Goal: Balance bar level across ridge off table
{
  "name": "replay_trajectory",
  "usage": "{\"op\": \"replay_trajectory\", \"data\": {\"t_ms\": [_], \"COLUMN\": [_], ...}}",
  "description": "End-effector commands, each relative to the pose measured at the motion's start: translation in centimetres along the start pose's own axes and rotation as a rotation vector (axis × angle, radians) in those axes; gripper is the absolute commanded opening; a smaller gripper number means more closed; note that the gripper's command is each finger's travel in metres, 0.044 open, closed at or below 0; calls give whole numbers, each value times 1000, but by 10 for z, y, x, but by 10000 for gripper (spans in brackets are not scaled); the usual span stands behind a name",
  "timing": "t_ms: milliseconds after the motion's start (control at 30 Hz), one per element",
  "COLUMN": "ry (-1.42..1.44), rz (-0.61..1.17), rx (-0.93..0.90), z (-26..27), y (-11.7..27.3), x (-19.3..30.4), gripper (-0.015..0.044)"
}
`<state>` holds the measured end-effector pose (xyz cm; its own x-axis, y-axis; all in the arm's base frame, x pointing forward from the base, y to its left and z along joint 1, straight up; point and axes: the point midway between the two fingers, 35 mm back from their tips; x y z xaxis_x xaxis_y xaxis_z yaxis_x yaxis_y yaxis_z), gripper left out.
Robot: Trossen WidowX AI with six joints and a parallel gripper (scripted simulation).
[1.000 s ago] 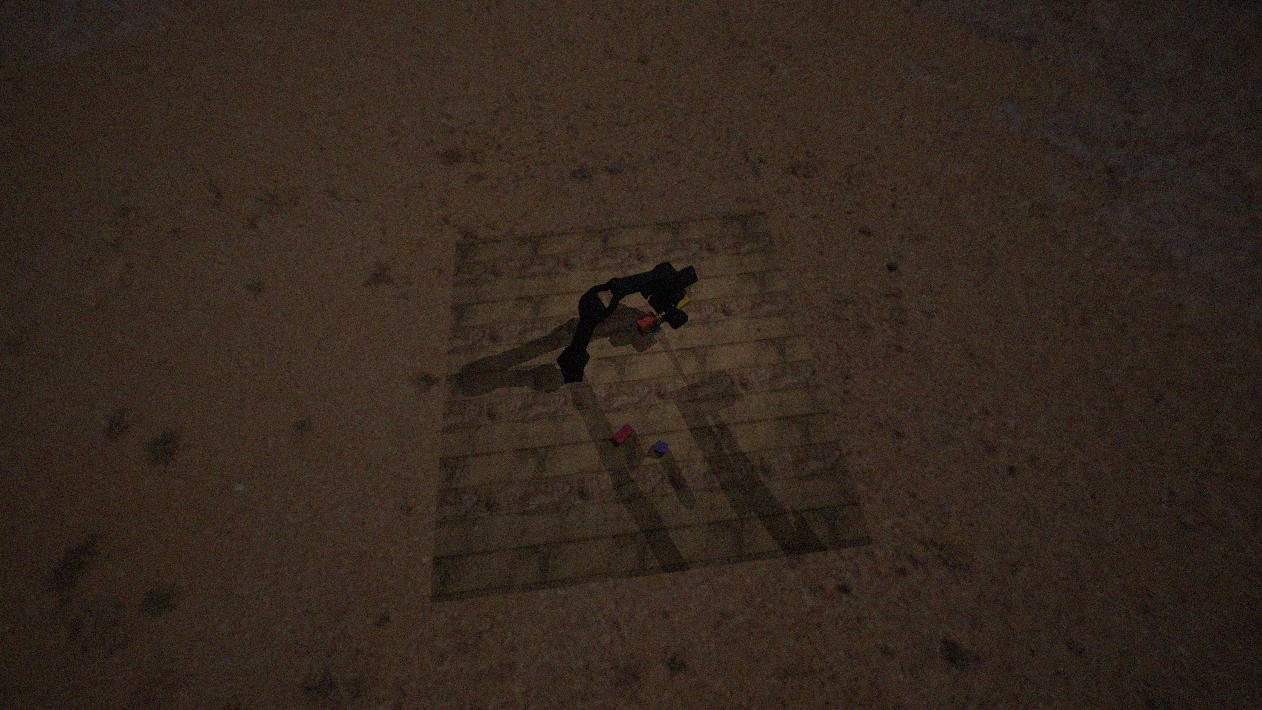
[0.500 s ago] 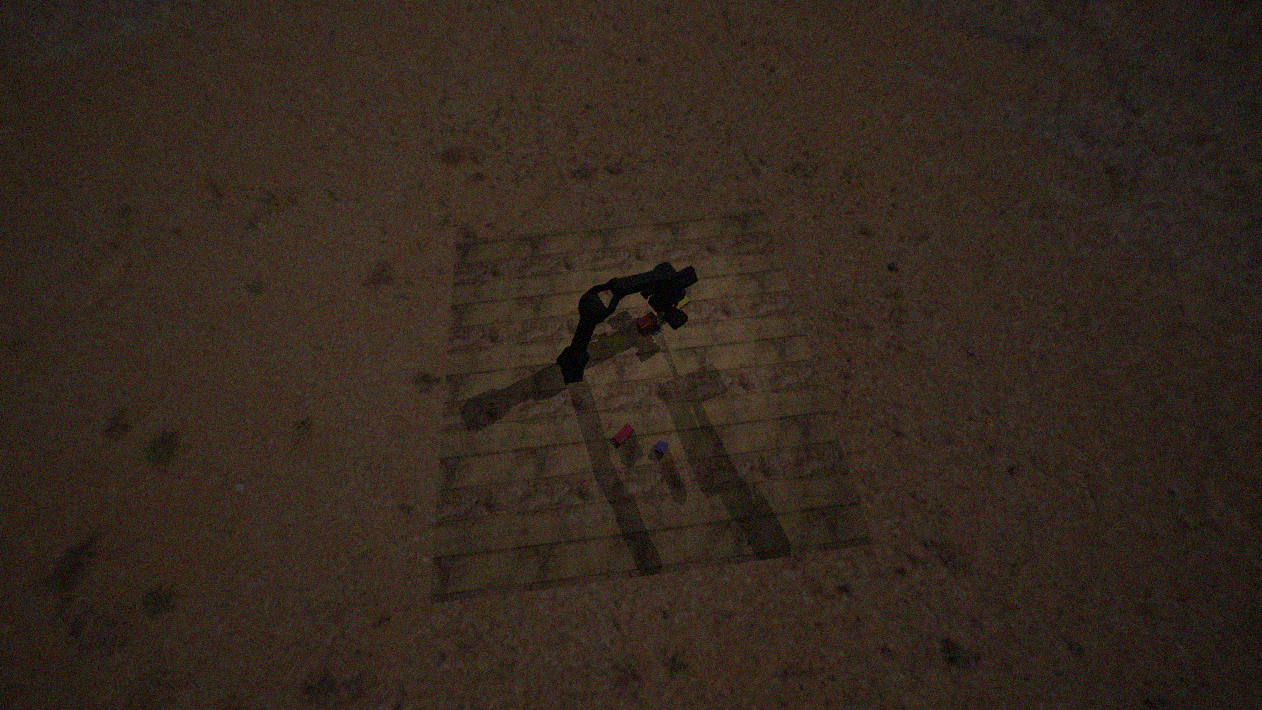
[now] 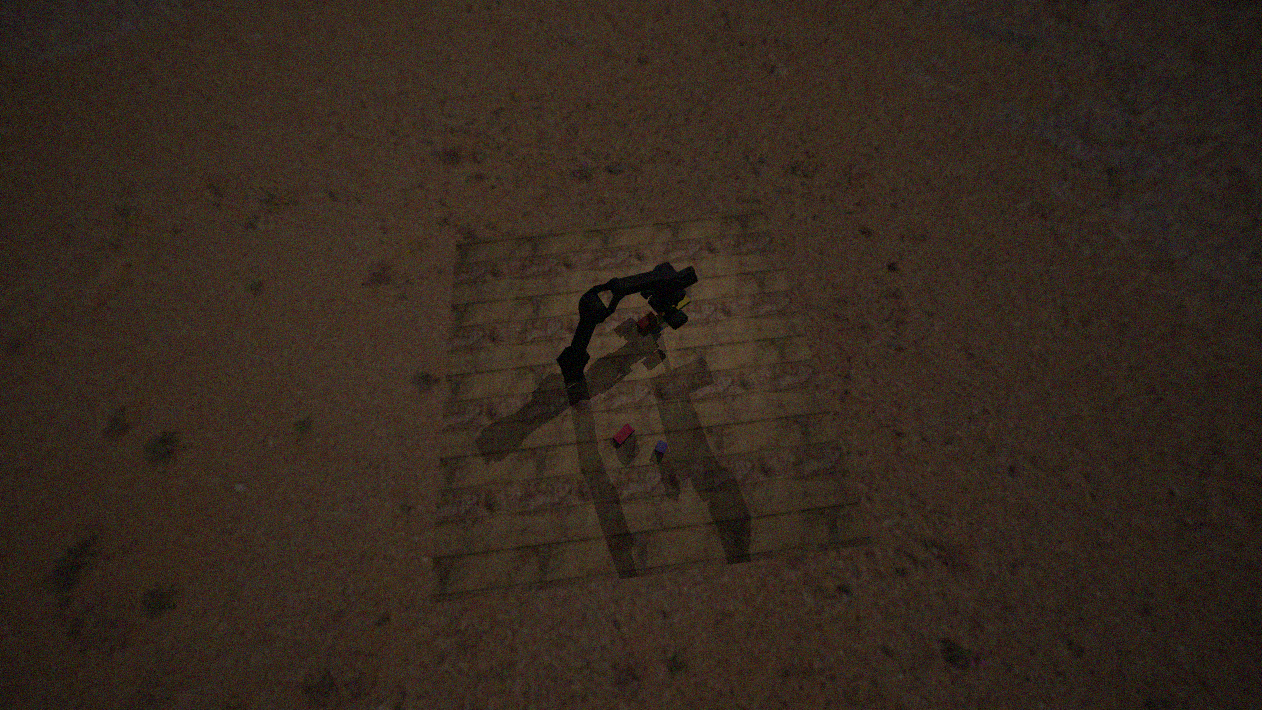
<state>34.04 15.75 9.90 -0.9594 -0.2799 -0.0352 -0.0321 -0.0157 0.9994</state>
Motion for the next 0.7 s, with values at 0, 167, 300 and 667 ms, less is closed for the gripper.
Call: {"op": "replay_trajectory", "data": {"t_ms": [0,167,300,667], "ry": [-3,-3,-3,-3], "rz": [-1,-1,-1,-1], "rx": [1,1,1,1], "z": [0,0,0,0], "y": [-1,-1,-1,-2], "x": [0,0,0,0], "gripper": [0,0,0,0]}}
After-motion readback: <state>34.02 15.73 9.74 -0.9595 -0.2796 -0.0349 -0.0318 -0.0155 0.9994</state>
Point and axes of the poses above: the point midway between the two fingers, 35 mm back from their tips, its own y axis back along the fingers, its own z axis across the jaws, x = y × z, and after that the axes turned 15 degrees about -y, right-handed
